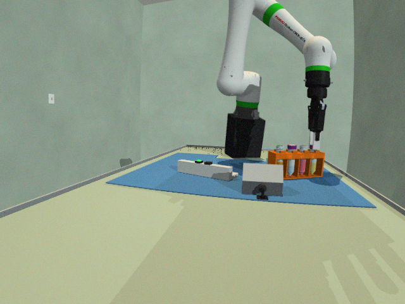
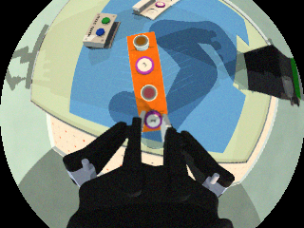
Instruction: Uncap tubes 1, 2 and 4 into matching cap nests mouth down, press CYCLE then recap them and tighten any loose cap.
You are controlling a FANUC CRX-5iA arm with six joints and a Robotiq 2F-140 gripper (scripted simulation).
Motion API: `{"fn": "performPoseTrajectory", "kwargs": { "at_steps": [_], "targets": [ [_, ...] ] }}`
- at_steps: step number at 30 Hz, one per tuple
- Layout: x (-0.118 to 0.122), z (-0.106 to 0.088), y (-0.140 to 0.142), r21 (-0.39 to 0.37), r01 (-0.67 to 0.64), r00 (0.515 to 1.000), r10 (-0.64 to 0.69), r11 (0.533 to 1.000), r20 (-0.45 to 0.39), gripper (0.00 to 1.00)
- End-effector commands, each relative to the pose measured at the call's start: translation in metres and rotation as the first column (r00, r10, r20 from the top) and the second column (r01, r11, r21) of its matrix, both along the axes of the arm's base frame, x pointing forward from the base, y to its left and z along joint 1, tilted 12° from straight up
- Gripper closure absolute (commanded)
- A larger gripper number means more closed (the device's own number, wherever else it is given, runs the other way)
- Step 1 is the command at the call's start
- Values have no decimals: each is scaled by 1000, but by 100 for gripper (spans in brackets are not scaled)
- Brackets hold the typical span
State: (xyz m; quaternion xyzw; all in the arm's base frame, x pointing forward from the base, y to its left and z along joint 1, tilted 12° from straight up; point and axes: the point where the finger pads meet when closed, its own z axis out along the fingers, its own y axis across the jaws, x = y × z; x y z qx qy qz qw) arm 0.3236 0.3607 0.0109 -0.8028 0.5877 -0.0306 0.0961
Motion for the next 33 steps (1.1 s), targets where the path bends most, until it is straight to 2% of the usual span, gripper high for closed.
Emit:
{"fn": "performPoseTrajectory", "kwargs": {
  "at_steps": [1, 2, 12, 31, 32, 33],
  "targets": [
    [0, 0, 0, -4, 7, 1000, -7, 1000, 10, 100],
    [0, 0, 0, -4, 7, 1000, -7, 1000, 10, 65],
    [0, 0, 0, -4, 7, 1000, -7, 1000, 10, 65],
    [-8, 45, -5, -4, 7, 1000, -7, 1000, 10, 65],
    [-5, 44, -13, -18, -74, 997, 74, 997, 19, 71],
    [-2, 44, -21, -34, -155, 987, 156, 987, 27, 71]
  ]
}}
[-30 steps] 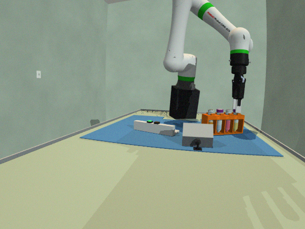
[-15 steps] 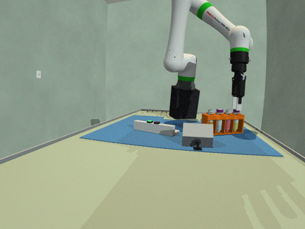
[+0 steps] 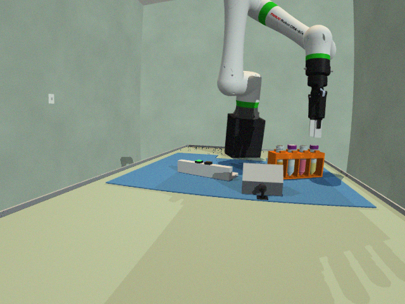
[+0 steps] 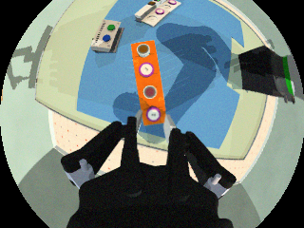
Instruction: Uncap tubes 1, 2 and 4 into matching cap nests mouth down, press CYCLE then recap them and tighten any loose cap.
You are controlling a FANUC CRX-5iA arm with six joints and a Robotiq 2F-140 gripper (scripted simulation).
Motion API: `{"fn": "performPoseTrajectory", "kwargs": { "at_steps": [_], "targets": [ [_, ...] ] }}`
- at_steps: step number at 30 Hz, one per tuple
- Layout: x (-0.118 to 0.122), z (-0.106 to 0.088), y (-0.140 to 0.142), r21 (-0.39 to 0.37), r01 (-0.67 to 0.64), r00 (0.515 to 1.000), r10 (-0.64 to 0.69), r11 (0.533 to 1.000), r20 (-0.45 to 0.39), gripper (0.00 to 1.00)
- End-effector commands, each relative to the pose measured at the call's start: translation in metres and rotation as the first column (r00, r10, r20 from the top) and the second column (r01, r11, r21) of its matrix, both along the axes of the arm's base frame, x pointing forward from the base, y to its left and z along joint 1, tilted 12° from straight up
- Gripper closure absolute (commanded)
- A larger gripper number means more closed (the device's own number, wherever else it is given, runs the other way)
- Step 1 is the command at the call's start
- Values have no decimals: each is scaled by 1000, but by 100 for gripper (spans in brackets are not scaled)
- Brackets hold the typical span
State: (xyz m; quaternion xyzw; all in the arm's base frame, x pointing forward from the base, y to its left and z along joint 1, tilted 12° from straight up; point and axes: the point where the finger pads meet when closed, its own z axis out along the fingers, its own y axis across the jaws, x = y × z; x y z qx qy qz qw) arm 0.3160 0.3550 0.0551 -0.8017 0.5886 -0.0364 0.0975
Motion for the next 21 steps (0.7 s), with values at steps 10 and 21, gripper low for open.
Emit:
{"fn": "performPoseTrajectory", "kwargs": {
  "at_steps": [10, 21],
  "targets": [
    [22, -2, -53, -113, -533, 841, 539, 839, 34, 71],
    [38, -3, -92, -196, -813, 557, 830, 549, 17, 71]
  ]
}}
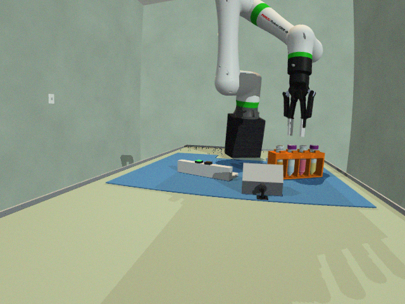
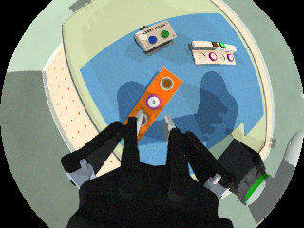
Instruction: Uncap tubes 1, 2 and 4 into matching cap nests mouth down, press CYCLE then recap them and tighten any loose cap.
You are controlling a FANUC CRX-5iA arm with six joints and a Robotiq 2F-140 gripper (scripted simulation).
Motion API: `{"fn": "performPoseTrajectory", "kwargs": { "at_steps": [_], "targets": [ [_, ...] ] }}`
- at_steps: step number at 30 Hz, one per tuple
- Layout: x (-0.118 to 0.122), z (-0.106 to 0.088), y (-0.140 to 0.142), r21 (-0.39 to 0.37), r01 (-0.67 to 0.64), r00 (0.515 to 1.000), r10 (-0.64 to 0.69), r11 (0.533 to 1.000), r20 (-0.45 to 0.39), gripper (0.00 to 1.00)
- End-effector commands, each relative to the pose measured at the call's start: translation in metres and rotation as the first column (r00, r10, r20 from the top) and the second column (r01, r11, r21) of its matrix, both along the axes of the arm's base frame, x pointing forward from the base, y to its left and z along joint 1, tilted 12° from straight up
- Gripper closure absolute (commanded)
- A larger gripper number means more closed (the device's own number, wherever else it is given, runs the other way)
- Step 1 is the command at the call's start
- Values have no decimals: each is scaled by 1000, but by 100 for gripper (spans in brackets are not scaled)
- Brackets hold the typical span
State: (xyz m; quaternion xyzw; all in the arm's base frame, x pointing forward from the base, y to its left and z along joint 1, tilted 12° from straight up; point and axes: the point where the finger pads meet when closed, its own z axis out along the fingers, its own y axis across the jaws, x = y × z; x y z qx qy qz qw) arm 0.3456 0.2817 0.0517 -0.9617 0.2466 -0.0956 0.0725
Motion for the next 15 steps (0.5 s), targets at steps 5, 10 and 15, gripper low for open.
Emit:
{"fn": "performPoseTrajectory", "kwargs": {
  "at_steps": [5, 10, 15],
  "targets": [
    [18, -1, -41, -51, -363, 932, 362, 930, -18, 71],
    [28, -2, -64, -51, -363, 932, 362, 930, -18, 71],
    [35, -2, -80, -51, -363, 932, 362, 930, -18, 71]
  ]
}}
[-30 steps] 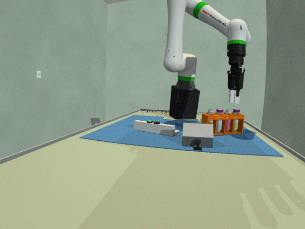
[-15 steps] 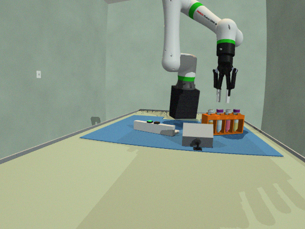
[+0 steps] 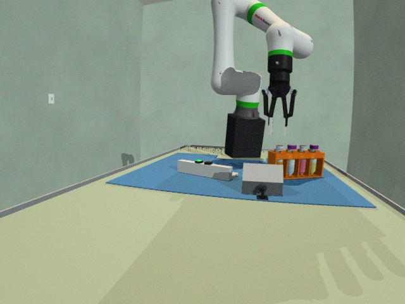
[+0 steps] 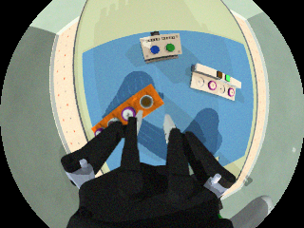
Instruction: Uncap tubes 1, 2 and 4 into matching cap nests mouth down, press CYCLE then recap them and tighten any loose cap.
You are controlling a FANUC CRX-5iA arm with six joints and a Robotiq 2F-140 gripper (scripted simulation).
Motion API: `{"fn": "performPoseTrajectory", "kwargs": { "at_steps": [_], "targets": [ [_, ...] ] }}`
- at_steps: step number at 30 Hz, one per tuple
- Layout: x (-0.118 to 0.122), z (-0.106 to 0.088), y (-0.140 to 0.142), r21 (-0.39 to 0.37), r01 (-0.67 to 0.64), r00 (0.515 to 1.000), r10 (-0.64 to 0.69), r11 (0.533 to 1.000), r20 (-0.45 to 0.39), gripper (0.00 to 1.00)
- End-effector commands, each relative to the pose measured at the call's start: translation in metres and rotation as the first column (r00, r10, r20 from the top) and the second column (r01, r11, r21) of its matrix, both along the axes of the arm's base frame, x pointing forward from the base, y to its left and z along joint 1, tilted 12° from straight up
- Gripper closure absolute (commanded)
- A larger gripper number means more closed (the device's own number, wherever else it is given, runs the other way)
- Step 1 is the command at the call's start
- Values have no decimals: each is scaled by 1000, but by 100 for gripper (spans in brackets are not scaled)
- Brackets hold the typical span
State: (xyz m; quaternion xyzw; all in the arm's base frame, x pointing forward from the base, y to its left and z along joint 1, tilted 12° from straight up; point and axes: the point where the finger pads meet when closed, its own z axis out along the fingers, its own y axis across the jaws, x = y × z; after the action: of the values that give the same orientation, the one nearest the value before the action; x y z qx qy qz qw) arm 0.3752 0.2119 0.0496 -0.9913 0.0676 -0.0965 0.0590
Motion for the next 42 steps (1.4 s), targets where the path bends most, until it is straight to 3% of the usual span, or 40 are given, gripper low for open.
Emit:
{"fn": "performPoseTrajectory", "kwargs": {
  "at_steps": [1, 13, 17, 31, 42],
  "targets": [
    [8, -1, -18, 7, -12, 1000, 13, 1000, -26, 71],
    [41, -4, -94, 7, -12, 1000, 13, 1000, -26, 71],
    [44, -4, -102, 7, -12, 1000, 13, 1000, -26, 71],
    [83, -8, -194, 7, -12, 1000, 13, 1000, -26, 71],
    [90, -9, -213, 7, -12, 1000, 13, 1000, -26, 71]
  ]
}}
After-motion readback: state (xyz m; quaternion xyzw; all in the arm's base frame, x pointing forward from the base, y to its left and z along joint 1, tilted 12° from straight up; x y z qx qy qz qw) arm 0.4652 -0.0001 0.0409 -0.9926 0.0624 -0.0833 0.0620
